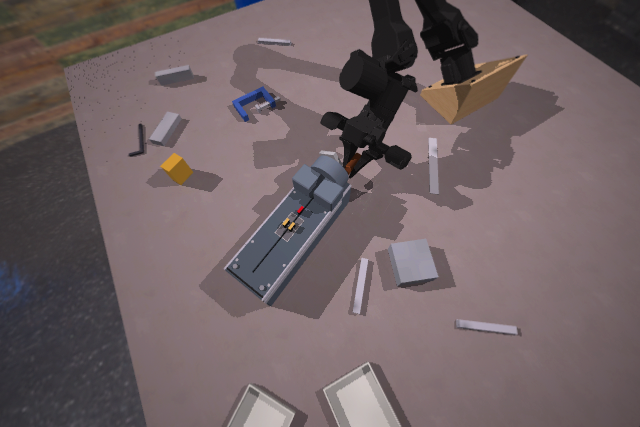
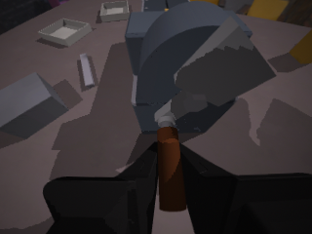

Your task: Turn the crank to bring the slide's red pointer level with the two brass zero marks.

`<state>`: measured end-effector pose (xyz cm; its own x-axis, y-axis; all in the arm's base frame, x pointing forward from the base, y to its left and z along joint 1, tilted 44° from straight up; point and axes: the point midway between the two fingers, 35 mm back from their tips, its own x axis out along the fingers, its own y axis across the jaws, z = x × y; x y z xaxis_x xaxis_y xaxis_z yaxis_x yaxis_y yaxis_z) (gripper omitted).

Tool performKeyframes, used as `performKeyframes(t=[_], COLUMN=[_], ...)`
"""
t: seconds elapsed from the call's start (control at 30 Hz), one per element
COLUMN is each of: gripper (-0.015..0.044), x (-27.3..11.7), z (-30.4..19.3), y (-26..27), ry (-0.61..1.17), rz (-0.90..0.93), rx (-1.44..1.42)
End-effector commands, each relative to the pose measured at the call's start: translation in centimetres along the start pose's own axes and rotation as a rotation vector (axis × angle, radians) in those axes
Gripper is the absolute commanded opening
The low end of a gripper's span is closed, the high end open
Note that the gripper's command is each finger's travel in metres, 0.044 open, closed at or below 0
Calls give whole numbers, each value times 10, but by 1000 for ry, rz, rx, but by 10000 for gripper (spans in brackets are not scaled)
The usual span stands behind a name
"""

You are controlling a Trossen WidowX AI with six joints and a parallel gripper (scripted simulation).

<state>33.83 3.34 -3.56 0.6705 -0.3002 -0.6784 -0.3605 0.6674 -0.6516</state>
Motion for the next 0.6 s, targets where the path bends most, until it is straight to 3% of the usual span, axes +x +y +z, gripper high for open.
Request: performKeyframes(t=[0.0, 0.57], gripper=[0, 0], x=[-4, -16], z=[4, 16], y=[8, 15], ry=[-6, -6], rz=[12, 13], rx=[-12, -11])
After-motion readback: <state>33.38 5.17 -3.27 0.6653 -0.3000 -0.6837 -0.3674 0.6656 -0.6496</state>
